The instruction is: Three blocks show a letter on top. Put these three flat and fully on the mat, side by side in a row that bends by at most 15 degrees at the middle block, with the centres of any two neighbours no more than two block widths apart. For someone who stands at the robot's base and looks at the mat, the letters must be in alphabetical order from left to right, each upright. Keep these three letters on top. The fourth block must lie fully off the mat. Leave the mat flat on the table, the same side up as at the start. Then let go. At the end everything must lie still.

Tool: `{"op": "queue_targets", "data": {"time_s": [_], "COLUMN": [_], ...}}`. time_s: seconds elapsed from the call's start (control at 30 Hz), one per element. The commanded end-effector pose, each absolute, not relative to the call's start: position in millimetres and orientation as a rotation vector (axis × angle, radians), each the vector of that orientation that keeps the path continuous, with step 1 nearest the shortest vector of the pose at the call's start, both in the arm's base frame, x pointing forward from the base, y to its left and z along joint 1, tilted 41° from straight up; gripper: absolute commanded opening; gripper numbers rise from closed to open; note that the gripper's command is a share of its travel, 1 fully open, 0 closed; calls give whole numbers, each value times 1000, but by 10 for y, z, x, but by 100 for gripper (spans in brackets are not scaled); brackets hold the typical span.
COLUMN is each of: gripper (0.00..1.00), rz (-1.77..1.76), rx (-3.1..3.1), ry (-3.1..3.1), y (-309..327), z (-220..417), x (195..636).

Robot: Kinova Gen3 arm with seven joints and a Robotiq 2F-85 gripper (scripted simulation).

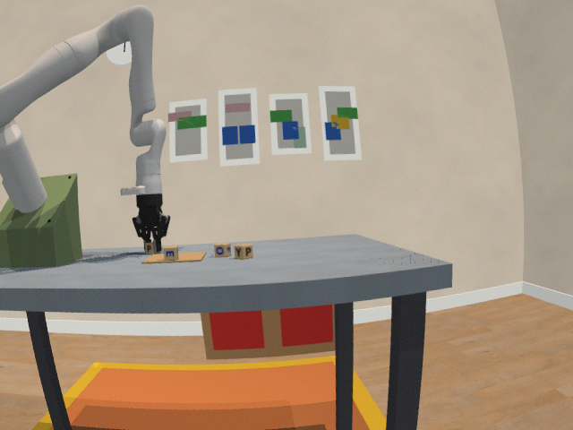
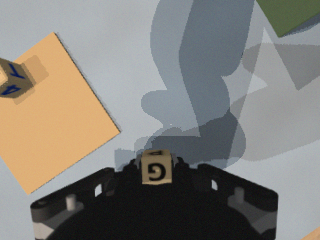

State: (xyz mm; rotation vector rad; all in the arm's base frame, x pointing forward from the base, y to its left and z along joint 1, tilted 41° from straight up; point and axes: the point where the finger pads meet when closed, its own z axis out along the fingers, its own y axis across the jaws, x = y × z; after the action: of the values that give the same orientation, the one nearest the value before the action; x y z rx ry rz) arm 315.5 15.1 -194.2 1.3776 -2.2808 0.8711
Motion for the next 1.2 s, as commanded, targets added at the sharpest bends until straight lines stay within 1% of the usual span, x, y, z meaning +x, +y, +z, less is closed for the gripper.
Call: {"op": "queue_targets", "data": {"time_s": [0.0, 0.6, 0.9, 1.17], "gripper": [26, 26, 26, 26], "rz": [871, 871, 871, 871], "rx": [1379, 1379, 1379, 1379], "ry": [-2282, -2282, -2282, -2282], "y": [157, 179, 422, 753], "z": [-1941, -1915, -1633, -1251], "x": [3158, 3157, 3146, 3133]}}
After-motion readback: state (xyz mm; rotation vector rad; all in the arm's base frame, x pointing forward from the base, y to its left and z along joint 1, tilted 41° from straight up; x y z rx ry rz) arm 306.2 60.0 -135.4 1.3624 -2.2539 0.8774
